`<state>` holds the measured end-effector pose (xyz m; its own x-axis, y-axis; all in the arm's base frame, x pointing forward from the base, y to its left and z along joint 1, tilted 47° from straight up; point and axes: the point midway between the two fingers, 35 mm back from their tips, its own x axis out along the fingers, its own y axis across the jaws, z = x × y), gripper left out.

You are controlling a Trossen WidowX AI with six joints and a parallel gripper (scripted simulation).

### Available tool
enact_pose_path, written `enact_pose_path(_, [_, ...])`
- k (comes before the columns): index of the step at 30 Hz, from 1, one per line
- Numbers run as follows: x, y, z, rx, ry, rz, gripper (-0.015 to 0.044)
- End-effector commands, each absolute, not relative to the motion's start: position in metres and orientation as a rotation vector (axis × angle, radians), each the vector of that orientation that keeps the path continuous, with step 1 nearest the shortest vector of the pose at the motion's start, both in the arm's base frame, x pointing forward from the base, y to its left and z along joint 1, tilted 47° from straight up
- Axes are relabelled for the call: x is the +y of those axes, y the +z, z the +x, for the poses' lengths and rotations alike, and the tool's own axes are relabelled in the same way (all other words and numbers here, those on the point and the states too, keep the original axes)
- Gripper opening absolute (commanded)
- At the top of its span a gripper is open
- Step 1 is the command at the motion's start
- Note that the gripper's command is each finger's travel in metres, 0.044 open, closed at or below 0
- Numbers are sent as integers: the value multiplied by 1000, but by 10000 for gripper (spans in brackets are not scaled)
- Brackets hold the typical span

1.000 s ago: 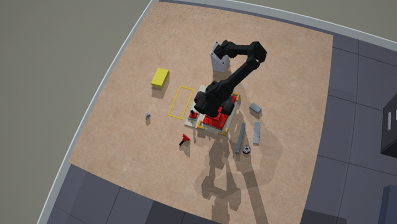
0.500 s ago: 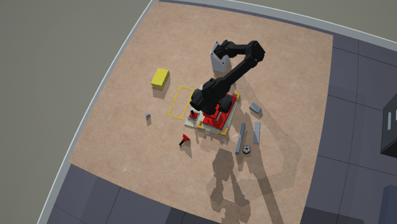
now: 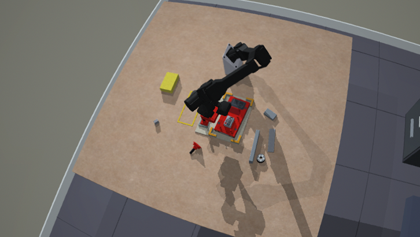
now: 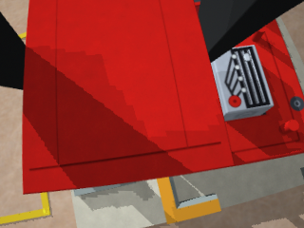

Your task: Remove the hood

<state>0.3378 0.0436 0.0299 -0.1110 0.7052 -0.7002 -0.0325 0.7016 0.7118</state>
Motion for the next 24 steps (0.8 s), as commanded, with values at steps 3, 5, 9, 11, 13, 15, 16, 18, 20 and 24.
enact_pose_path(3, [23,11,340,1573,679,560,0])
enact_pose_path(5, [17,5,340,1572,679,559,0])
enact_pose_path(9, [4,-7,339,1572,679,558,0])
enact_pose_path(11, [-2,-13,338,1572,680,558,0])
enact_pose_path(13, [-8,-18,337,1572,681,557,0])
enact_pose_path(15, [-15,-24,336,1572,682,557,0])
enact_pose_path(16, [-18,-27,335,1572,683,557,0])
enact_pose_path(18, [-24,-33,334,1572,682,560,0])
enact_pose_path(20, [-30,-39,332,1571,683,562,0])
enact_pose_path(24, [-41,-50,328,1570,686,564,0])
